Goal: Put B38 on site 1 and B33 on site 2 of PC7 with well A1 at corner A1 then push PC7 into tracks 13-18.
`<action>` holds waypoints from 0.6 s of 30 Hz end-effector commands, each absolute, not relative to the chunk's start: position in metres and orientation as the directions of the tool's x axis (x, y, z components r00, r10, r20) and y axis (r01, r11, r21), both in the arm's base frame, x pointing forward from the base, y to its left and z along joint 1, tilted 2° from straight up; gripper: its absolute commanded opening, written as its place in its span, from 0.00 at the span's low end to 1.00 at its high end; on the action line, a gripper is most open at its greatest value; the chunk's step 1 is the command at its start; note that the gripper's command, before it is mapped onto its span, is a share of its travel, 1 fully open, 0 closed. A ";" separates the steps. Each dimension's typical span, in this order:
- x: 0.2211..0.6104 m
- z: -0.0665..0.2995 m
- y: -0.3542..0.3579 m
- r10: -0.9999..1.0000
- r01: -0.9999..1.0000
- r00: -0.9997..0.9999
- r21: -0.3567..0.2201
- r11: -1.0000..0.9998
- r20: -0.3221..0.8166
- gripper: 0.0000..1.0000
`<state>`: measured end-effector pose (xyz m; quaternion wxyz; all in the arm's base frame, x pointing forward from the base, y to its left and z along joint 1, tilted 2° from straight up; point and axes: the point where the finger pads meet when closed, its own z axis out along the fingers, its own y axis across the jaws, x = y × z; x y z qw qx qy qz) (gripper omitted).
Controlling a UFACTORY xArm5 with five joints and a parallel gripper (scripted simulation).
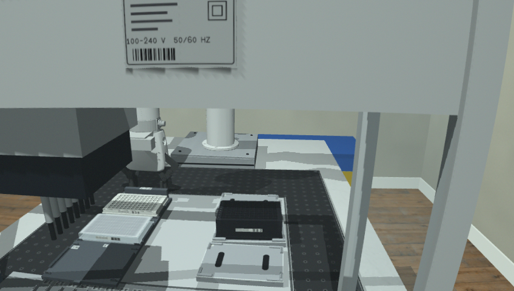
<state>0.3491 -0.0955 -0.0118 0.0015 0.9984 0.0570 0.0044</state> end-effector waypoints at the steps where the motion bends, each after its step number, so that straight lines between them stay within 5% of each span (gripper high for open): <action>1: 0.352 -0.011 -0.096 0.114 0.114 0.993 -0.018 -0.993 0.021 0.81; 18: 0.367 -0.010 -0.094 0.114 0.114 0.993 -0.018 -0.993 0.021 0.81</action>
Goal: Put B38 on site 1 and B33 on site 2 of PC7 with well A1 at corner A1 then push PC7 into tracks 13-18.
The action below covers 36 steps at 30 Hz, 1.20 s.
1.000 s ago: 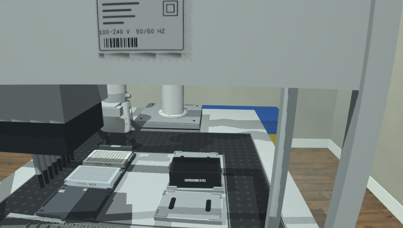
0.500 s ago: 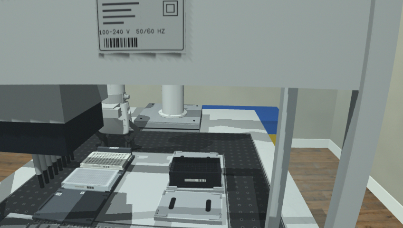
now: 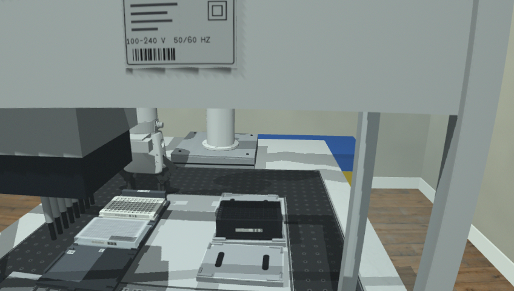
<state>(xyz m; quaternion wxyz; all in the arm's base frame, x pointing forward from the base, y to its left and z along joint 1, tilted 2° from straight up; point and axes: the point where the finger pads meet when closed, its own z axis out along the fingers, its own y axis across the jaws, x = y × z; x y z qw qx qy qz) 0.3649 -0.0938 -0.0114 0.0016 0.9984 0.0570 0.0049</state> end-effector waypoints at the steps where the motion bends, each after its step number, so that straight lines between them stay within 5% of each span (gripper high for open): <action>1: 0.368 -0.010 -0.094 0.114 0.114 0.993 -0.018 -0.993 0.021 0.81; 36: 0.399 -0.010 -0.090 0.114 0.114 0.993 -0.018 -0.993 0.021 0.81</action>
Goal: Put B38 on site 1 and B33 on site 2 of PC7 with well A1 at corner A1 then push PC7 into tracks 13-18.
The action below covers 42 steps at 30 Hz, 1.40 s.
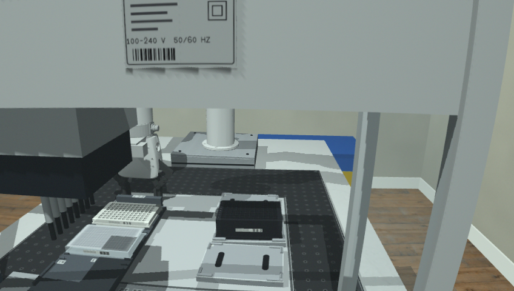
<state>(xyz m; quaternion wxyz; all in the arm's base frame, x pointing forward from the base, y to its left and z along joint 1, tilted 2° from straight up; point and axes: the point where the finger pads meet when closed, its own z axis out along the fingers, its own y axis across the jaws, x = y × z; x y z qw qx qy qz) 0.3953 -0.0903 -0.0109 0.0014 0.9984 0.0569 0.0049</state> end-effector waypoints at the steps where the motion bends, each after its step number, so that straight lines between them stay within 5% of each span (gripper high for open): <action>1: 0.400 -0.010 -0.090 0.114 0.114 0.993 -0.018 -0.993 0.021 0.81; 42: 0.437 -0.009 -0.086 0.114 0.114 0.993 -0.018 -0.993 0.022 0.81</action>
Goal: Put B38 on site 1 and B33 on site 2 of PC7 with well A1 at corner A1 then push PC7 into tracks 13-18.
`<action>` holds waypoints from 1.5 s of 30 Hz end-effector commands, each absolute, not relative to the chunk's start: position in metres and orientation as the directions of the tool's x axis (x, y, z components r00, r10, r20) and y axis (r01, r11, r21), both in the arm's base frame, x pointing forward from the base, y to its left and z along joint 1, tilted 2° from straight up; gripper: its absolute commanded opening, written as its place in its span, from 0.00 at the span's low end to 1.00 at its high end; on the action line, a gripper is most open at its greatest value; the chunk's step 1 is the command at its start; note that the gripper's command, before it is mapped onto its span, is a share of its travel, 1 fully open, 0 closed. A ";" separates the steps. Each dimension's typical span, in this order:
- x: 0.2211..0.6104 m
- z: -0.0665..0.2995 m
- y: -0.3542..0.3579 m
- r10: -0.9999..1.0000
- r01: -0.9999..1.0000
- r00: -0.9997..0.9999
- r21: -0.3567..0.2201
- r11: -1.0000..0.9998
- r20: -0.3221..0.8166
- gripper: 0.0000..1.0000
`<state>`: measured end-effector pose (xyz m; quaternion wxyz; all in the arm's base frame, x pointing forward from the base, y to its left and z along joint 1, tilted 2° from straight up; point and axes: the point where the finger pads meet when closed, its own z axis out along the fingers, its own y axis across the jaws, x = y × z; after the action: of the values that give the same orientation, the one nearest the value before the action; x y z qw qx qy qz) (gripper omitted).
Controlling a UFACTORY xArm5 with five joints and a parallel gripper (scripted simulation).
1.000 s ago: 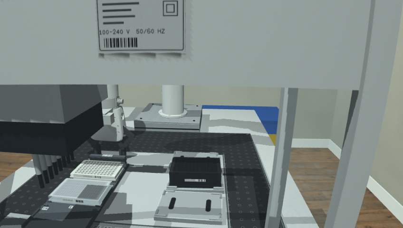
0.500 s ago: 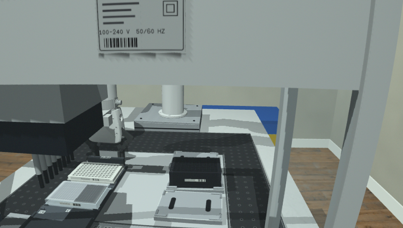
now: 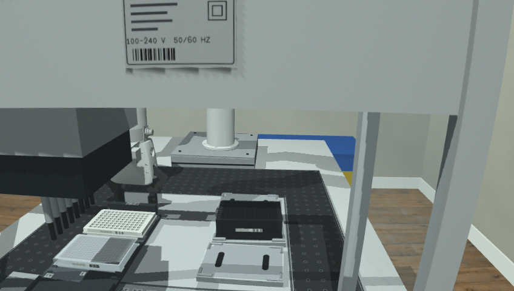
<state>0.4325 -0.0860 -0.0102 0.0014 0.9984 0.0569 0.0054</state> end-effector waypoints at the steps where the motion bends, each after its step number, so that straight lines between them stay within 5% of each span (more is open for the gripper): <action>1: 0.438 -0.009 -0.086 0.114 0.114 0.993 -0.018 -0.993 0.022 0.81; 45: 0.475 -0.008 -0.082 0.114 0.114 0.993 -0.018 -0.993 0.022 0.81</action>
<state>0.4713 -0.0816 -0.0095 0.0013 0.9984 0.0569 0.0056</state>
